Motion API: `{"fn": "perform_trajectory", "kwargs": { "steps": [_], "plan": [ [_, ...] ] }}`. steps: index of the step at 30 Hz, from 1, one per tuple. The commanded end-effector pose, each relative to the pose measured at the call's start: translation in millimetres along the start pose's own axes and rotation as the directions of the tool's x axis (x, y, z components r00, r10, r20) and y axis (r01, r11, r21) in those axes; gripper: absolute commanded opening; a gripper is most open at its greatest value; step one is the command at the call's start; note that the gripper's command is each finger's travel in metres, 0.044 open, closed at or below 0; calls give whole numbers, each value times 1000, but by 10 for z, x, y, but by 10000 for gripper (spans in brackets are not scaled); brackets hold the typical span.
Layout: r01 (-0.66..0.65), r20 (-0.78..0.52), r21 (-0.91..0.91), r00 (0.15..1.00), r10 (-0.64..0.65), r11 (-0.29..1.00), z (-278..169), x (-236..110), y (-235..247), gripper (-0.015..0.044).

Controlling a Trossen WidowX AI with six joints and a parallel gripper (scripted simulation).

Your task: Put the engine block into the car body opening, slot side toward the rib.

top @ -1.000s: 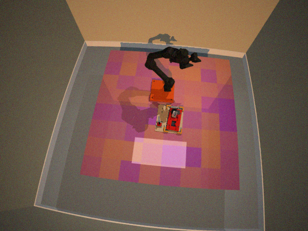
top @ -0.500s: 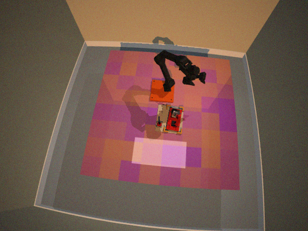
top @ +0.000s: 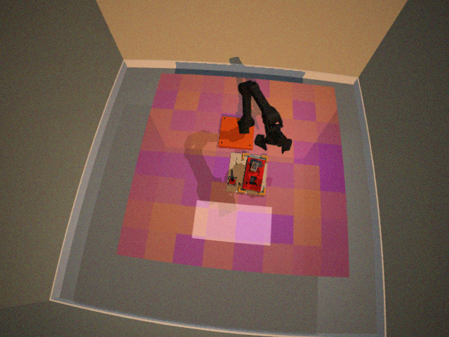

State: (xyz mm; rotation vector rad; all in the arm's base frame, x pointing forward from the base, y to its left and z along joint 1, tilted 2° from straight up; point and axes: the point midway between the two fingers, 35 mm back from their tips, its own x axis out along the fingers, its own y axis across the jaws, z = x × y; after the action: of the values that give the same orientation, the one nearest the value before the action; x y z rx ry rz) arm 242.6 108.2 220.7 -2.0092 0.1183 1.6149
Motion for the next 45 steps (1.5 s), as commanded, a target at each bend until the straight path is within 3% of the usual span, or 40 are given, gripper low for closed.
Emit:
{"fn": "perform_trajectory", "kwargs": {
  "steps": [1,8,15,20,45],
  "plan": [
    [-152,28,-16,988,152,988,-256,259,354,440],
    [-304,95,-50,947,308,951,-519,495,835,440],
    [-305,95,-50,947,308,951,-536,510,857,440],
    [-305,95,-50,947,308,951,-504,823,960,440],
    [-305,95,-50,947,308,951,-497,1136,1082,440]
  ]
}}
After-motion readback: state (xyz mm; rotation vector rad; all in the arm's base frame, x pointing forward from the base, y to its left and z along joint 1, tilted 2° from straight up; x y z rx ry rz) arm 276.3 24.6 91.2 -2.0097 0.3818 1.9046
